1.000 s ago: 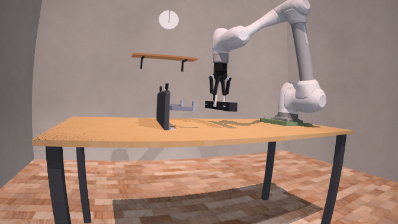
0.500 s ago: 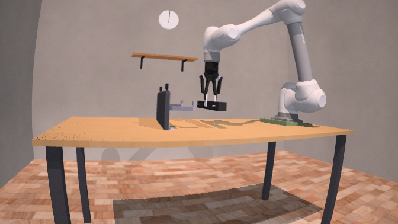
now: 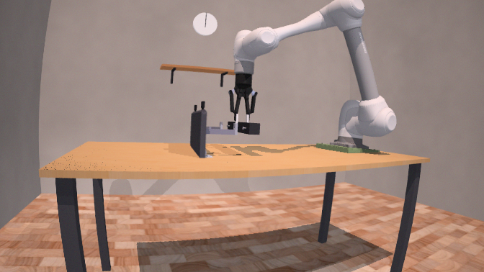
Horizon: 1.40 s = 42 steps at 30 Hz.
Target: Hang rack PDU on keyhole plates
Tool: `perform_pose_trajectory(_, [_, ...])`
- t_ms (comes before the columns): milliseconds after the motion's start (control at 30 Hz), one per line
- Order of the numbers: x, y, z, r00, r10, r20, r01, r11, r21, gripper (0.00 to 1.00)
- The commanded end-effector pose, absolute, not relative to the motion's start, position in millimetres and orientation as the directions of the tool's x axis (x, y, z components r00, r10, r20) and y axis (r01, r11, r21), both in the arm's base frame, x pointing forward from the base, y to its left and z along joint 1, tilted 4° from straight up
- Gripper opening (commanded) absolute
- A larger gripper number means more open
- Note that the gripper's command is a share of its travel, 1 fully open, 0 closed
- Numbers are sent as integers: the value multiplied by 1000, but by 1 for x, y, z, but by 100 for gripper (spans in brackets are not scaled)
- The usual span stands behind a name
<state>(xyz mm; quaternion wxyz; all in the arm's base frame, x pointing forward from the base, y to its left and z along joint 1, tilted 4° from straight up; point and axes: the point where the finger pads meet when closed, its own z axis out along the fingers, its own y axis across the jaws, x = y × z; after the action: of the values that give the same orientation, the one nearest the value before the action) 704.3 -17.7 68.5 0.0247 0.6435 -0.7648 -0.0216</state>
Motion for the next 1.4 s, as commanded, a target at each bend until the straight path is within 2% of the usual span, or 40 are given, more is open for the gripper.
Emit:
perform_pose_trajectory(0, [710,-18,68,-171,-985,10,-983,171,65,0])
perform_pose_trajectory(1367, [720,-20,67,-171,-985,10,-983,171,65,0])
